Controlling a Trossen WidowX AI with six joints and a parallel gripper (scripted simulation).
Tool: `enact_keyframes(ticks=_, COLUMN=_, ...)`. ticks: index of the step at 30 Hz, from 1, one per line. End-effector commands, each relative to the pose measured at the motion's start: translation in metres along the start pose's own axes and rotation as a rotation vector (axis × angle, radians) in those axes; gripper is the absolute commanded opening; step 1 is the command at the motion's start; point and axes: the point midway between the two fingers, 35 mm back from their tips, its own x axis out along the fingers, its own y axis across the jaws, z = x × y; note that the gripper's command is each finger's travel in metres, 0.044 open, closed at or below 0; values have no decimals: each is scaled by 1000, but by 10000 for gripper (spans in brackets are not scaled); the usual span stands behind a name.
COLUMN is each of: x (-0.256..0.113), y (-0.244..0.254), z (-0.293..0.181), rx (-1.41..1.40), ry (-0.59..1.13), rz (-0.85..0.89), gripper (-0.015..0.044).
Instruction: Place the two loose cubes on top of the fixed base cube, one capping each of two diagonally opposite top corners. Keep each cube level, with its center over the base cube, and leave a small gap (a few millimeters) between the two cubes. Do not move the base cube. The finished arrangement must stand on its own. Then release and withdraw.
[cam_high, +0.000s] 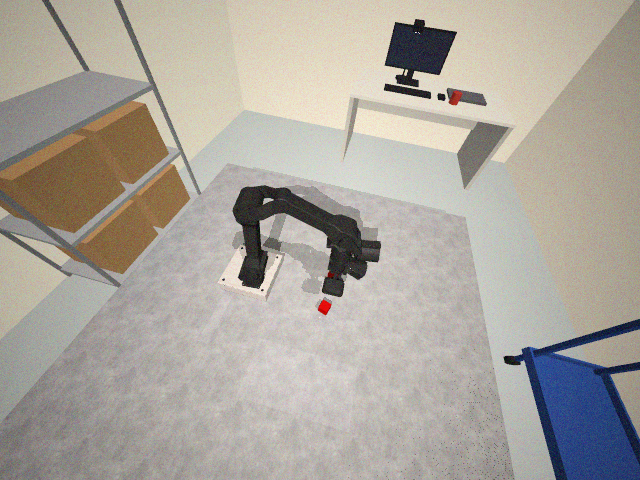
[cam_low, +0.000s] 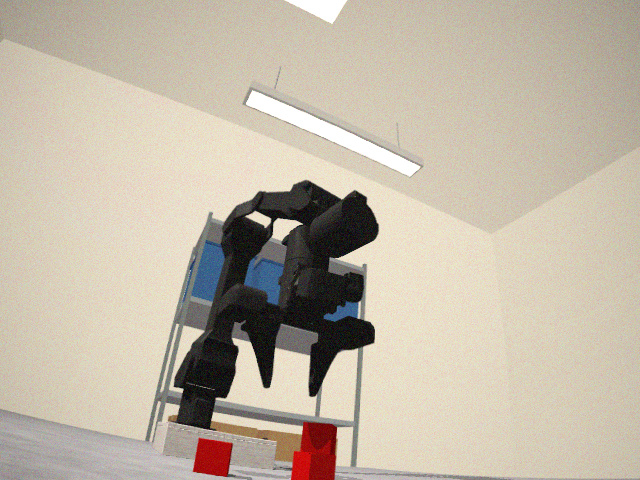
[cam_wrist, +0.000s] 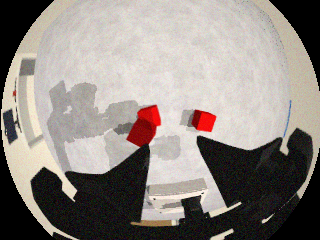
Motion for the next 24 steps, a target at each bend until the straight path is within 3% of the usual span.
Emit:
enact_keyframes(ticks=1, x=-7, y=-13, z=1, rx=-217, ry=-5, rz=2, gripper=265)
enact_keyframes(ticks=24, x=-29, y=-72, z=-10, rx=-1230, ry=-4, rz=-4, gripper=265)
